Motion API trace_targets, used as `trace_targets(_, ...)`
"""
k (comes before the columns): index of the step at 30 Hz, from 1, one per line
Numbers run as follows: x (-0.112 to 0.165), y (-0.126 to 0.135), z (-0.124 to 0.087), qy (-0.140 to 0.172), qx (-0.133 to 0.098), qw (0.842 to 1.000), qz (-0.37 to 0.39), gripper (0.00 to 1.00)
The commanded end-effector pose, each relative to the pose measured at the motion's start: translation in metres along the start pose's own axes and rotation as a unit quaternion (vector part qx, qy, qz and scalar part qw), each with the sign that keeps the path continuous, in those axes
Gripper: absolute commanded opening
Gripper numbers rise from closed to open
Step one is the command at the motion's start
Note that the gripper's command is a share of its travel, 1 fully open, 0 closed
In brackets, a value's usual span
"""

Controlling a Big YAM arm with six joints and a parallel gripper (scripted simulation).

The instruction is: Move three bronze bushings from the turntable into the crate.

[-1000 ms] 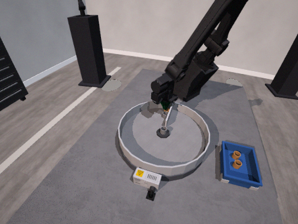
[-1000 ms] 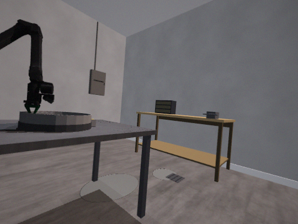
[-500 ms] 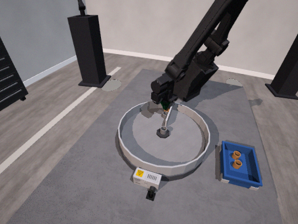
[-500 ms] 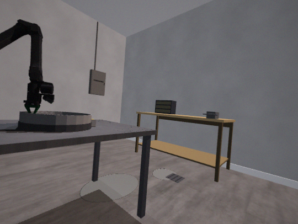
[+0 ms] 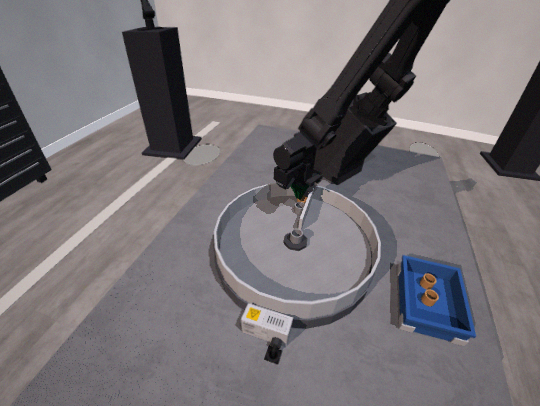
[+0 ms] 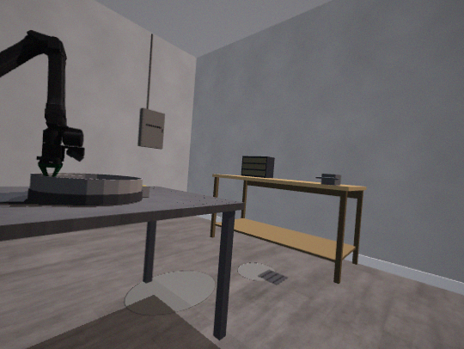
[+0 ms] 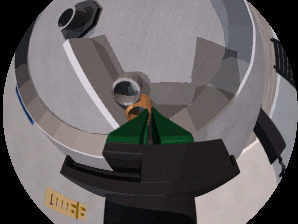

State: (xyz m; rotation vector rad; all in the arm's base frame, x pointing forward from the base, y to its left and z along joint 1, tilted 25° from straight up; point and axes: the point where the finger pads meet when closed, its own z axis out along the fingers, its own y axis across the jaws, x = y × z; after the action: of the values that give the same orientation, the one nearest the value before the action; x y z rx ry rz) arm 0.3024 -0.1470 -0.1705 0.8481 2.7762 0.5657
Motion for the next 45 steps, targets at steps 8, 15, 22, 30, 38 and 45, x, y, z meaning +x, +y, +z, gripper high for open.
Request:
trace_targets(8, 0.000, 0.000, -0.017, -0.004, -0.006, 1.000, 0.002, 0.00)
trace_targets(15, 0.001, 0.000, -0.045, -0.004, -0.006, 1.000, 0.002, 0.00)
trace_targets(22, -0.002, -0.001, -0.073, -0.006, -0.005, 1.000, 0.000, 0.00)
trace_targets(30, -0.008, -0.002, -0.087, -0.011, -0.003, 1.000, -0.002, 0.00)
trace_targets(38, -0.010, -0.001, -0.087, -0.015, -0.003, 1.000, -0.003, 0.00)
trace_targets(45, -0.010, -0.001, -0.087, -0.015, -0.003, 1.000, -0.003, 0.00)
